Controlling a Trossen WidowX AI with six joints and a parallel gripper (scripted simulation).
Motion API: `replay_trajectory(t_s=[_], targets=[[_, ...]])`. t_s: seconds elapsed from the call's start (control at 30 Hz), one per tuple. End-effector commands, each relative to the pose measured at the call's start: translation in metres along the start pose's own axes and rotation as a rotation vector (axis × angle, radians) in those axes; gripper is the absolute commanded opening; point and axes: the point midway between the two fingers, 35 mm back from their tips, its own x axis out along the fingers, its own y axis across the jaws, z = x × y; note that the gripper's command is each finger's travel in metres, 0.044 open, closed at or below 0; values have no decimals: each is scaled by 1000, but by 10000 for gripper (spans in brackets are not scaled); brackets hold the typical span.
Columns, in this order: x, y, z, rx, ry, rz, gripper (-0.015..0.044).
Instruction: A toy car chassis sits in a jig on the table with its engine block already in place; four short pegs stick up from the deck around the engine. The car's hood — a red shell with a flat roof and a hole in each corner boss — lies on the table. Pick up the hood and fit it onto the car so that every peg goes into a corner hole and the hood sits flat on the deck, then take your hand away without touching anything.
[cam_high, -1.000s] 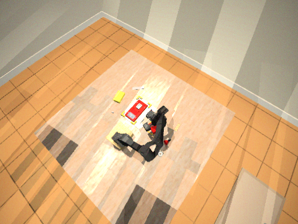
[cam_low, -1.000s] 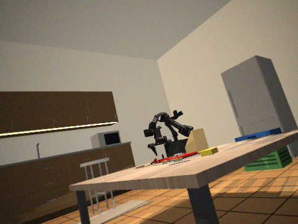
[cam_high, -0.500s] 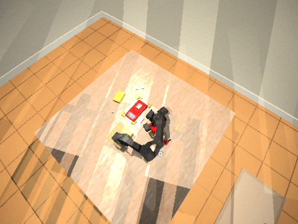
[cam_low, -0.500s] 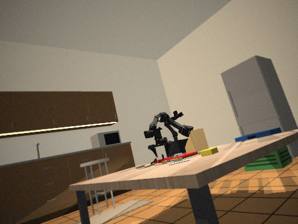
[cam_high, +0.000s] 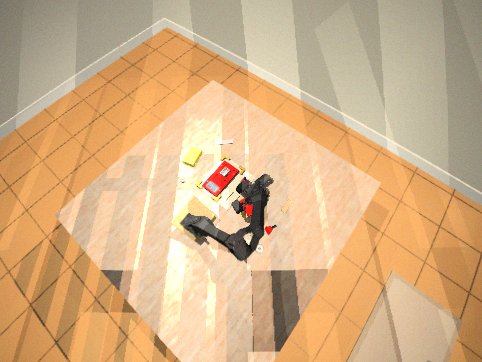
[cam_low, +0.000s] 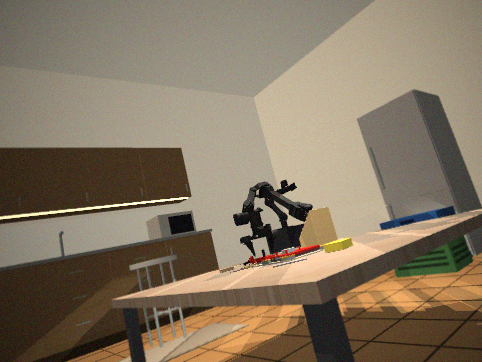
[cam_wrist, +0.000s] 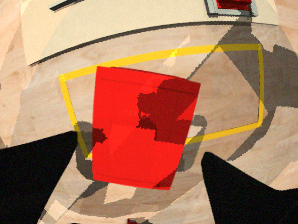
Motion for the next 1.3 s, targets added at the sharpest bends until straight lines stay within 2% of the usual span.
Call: replay_trajectory(t_s=[0.0, 1.27], targets=[[5, 2, 0, -2, -3, 6, 440], [23, 2, 0, -2, -1, 6, 440]])
